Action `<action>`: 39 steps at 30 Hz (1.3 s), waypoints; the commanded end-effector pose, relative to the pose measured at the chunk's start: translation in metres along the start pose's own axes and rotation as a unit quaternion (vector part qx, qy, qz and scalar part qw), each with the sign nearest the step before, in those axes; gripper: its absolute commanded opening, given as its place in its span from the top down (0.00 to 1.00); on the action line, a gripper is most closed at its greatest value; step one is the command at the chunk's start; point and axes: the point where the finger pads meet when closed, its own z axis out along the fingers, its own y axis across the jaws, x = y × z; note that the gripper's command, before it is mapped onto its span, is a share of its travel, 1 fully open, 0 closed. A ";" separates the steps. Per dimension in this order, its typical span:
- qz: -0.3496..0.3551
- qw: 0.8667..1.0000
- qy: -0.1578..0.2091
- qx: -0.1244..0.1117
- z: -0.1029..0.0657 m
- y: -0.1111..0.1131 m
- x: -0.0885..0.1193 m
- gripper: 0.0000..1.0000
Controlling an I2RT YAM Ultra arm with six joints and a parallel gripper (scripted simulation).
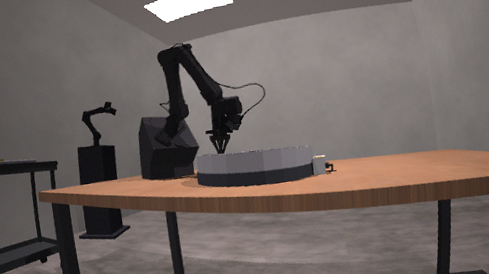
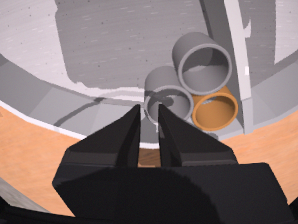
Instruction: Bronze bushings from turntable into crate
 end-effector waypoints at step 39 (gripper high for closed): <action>0.003 1.000 -0.014 -0.007 0.015 0.001 -0.005 0.85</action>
